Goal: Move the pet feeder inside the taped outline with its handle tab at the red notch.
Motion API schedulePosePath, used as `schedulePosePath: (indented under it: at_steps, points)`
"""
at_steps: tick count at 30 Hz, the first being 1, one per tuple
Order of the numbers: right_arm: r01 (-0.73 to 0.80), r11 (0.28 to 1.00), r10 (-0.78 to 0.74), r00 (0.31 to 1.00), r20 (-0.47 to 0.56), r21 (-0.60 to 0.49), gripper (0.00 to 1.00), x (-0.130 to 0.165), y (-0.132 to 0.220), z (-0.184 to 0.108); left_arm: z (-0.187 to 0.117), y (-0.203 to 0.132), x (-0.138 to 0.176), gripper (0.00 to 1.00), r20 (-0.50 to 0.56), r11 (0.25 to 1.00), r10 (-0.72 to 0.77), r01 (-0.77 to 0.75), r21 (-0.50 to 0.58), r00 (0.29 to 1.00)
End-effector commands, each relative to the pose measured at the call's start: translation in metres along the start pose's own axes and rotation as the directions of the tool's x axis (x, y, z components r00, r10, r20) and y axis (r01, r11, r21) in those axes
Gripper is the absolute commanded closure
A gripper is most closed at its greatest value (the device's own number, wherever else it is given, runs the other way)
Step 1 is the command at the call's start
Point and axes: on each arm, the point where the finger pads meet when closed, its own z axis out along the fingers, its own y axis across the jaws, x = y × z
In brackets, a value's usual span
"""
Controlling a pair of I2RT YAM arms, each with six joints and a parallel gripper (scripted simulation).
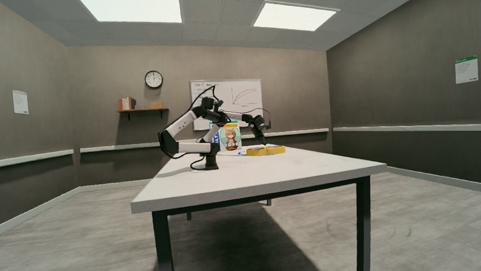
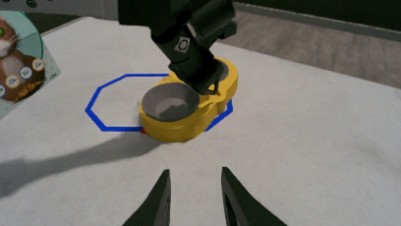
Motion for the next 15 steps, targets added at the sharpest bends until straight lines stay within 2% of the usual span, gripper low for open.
schedulePosePath:
  at_steps: [1, 9, 15]
  points:
    - [0.016, 1.0, -0.016, 0.998, 0.053, -0.012, 0.66, -0.01, 0.002, 0.002, 0.001, -0.003, -0.006, 0.63, -0.001, 0.991, -0.118, 0.117, -0.068, 0.993]
    - [0.015, 1.0, -0.015, 0.999, 0.044, -0.012, 0.66, -0.01, 0.002, 0.001, 0.014, -0.021, -0.008, 0.63, 0.036, 0.975, -0.2, 0.203, -0.09, 0.979]
    - [0.015, 1.0, -0.015, 0.999, 0.044, -0.012, 0.66, -0.01, 0.002, 0.001, 0.027, -0.02, -0.004, 0.63, 0.031, 0.968, -0.222, 0.224, -0.111, 0.975]
